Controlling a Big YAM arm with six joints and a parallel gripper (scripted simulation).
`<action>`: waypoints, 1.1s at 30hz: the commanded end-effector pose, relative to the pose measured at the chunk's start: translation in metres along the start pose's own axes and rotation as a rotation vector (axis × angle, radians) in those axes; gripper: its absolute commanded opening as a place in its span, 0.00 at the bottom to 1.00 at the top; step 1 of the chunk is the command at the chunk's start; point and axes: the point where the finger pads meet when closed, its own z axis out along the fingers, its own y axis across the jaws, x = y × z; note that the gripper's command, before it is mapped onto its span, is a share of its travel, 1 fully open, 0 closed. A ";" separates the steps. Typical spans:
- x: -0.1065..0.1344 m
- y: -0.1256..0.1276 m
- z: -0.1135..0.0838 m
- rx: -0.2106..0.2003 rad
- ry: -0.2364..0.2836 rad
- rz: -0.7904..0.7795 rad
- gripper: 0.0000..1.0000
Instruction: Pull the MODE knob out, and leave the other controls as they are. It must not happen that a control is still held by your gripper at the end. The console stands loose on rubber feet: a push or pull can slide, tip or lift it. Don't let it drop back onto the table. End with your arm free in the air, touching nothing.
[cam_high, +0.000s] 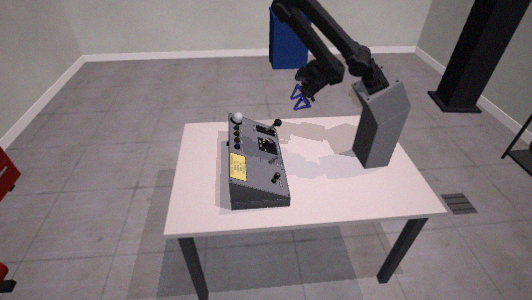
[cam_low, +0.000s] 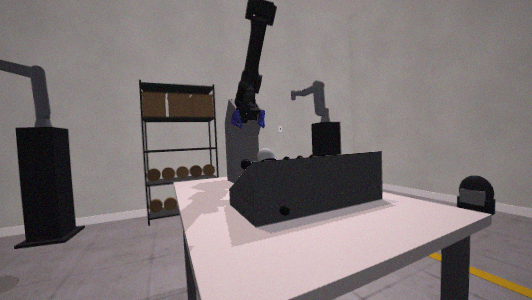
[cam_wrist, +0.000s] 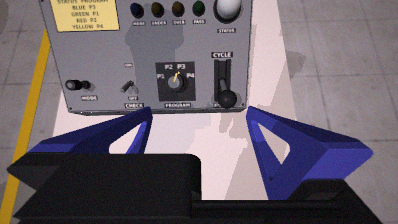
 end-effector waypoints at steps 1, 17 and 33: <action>0.001 0.006 -0.012 0.001 0.007 -0.006 1.00; 0.001 0.006 -0.012 0.001 0.007 -0.006 1.00; 0.000 0.002 -0.013 0.009 0.013 0.006 1.00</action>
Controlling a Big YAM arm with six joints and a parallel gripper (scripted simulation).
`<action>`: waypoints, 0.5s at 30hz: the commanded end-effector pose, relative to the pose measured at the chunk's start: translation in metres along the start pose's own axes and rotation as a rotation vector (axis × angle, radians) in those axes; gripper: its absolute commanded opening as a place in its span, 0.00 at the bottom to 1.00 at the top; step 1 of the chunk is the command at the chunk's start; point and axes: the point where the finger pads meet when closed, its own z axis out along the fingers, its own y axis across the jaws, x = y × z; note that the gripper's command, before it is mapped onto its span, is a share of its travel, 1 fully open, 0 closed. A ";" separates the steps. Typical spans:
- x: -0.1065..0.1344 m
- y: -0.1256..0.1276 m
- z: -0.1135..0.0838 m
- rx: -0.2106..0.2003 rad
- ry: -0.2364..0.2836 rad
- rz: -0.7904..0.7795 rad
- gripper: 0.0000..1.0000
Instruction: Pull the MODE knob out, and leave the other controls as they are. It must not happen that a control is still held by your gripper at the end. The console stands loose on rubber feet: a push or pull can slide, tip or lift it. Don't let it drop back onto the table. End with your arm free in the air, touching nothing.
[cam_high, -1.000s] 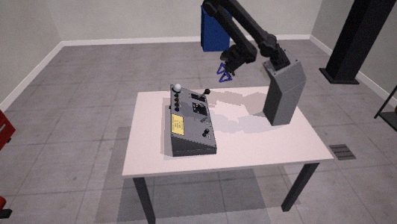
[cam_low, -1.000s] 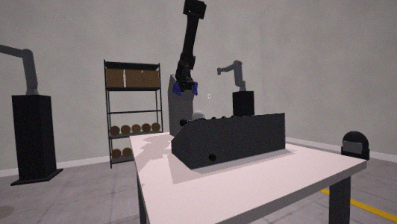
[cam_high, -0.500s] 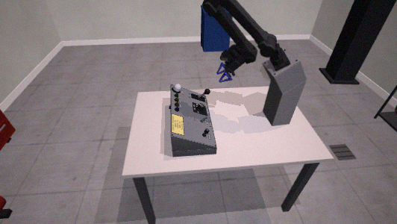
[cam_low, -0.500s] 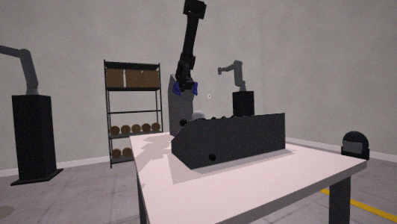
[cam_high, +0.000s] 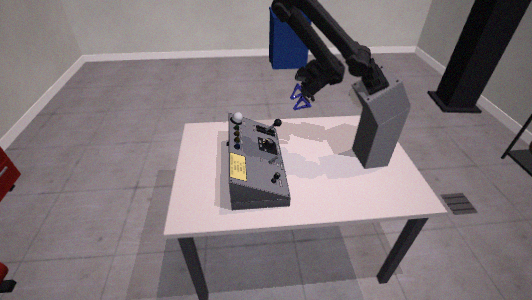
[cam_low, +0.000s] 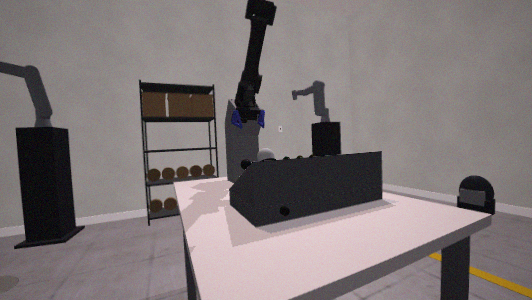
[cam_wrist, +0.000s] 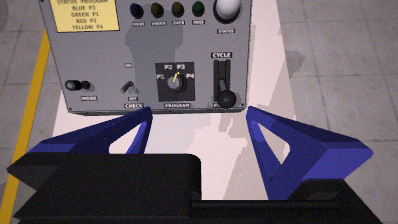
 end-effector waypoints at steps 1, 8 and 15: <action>0.001 0.003 -0.013 0.007 0.014 0.005 1.00; 0.000 0.005 -0.015 0.001 0.014 0.000 1.00; -0.001 0.002 -0.019 0.010 0.014 -0.001 1.00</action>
